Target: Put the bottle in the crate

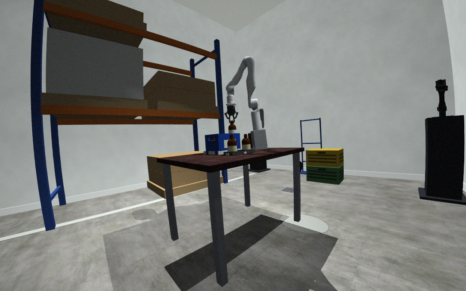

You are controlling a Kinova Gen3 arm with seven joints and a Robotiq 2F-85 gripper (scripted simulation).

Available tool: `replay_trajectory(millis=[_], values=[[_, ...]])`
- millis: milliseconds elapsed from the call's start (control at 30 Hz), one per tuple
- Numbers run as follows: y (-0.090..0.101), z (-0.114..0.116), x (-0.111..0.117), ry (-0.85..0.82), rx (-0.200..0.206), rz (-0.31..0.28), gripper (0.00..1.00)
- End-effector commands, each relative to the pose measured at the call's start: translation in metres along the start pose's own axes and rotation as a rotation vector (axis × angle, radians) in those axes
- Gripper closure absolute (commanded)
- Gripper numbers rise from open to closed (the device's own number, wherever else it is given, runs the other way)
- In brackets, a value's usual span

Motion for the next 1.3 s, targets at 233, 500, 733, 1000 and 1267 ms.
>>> replay_trajectory(millis=[233, 500, 733, 1000, 1267], values=[[-0.011, 0.001, -0.002, -0.005, 0.001, -0.003, 1.0], [-0.018, 0.001, -0.002, -0.005, 0.001, -0.003, 1.0], [-0.026, 0.001, -0.002, -0.005, 0.001, -0.003, 1.0], [-0.031, 0.001, -0.002, -0.005, 0.001, -0.003, 1.0], [-0.034, 0.001, -0.002, -0.005, 0.001, -0.003, 1.0]])
Point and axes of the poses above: the point where the finger pads meet when closed, its own y axis back along the fingers, its own z axis across the jaws, x = y × z, the point moved 6 cm from there along y, back along the fingers, and after that the axes turned 1 degree about -y, right-handed, at the moved point
